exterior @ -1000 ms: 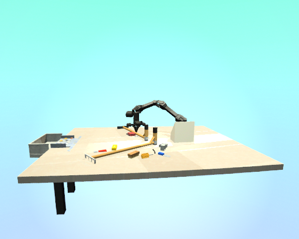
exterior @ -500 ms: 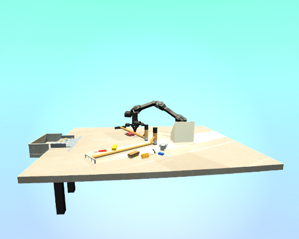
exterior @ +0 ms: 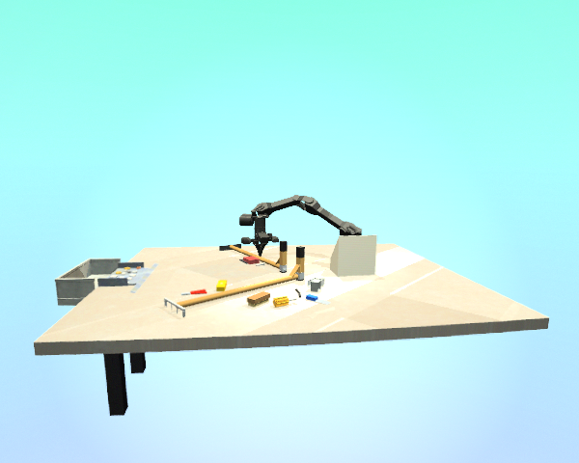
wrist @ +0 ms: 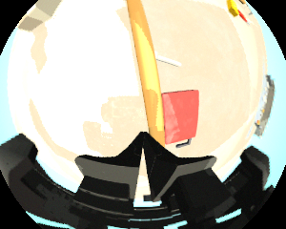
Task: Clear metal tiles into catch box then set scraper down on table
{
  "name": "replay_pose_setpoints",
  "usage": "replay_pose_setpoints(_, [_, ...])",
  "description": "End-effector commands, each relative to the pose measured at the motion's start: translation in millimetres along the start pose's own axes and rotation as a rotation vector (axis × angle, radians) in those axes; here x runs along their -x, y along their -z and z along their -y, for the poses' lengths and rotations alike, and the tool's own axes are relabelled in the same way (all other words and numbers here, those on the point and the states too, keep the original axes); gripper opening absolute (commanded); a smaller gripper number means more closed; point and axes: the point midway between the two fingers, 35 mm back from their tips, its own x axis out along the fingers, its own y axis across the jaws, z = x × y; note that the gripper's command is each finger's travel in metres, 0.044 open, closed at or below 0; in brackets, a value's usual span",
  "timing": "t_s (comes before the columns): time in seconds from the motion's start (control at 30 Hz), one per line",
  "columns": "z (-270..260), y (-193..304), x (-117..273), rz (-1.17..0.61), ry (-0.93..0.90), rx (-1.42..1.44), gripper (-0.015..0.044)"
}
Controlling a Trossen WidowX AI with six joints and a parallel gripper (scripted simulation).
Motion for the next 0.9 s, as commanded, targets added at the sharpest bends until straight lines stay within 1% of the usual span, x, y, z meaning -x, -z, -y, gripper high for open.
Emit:
replay_pose_setpoints(0.0, [1.6,1.6,18.0,-0.005,0.007,-0.006,0.0])
replay_pose_setpoints(0.27, [0.1,1.0,47.1,-0.005,0.006,-0.006,0.0])
replay_pose_setpoints(0.43, [-0.3,1.0,50.2,-0.006,0.008,-0.022,0.0])
replay_pose_setpoints(0.87, [-4.4,2.4,64.1,-0.021,0.032,-0.34,0.0])
